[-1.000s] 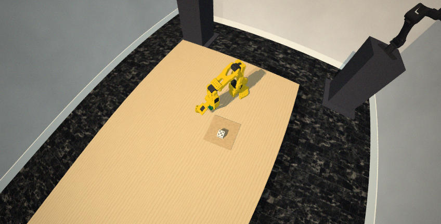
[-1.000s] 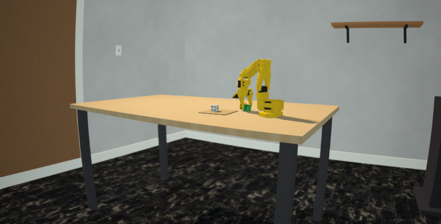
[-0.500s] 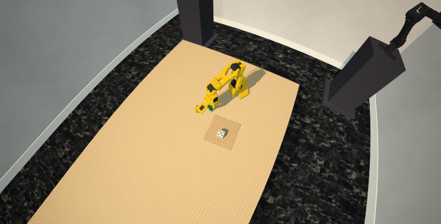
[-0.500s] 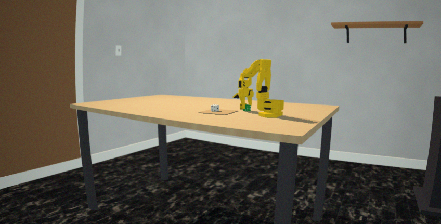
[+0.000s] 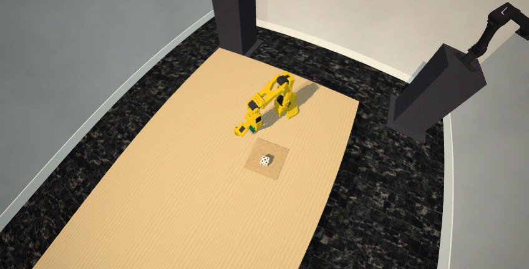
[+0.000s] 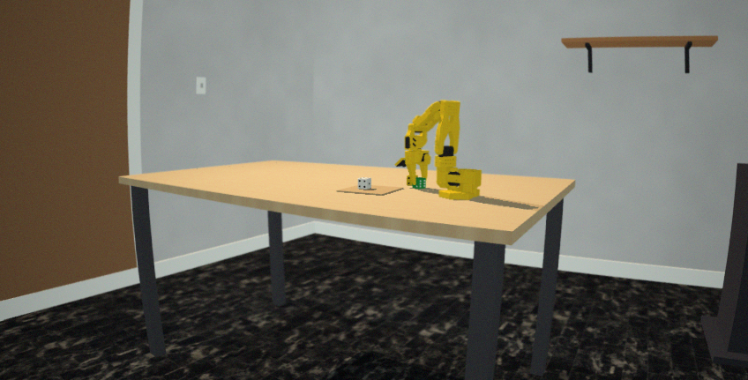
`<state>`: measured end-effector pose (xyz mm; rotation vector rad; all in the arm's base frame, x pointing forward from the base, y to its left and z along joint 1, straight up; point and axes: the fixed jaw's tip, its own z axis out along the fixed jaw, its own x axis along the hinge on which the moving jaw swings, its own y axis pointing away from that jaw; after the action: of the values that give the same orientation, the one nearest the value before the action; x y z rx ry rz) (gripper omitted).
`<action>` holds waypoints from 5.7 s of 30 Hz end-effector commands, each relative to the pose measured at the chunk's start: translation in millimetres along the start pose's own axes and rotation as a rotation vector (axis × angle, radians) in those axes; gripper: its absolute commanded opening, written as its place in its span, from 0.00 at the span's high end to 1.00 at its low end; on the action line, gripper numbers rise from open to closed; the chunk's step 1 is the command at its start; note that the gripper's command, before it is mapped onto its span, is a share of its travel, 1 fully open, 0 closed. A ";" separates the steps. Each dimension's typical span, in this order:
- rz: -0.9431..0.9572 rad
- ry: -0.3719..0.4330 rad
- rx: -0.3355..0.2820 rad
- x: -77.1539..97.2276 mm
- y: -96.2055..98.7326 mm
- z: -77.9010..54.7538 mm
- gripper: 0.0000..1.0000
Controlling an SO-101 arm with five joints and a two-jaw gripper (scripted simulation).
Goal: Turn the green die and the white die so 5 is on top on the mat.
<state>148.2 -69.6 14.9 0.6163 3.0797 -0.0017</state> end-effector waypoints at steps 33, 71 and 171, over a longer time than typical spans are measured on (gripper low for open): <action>-0.002 -0.019 0.001 -4.6 -1.6 -35.4 1.00; -0.012 -0.019 0.001 -2.2 -1.3 -51.7 1.00; -1.767 -0.018 0.013 10.2 36.0 -49.6 1.00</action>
<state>145.4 -44.4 58.9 -1.8868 2.5351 0.0361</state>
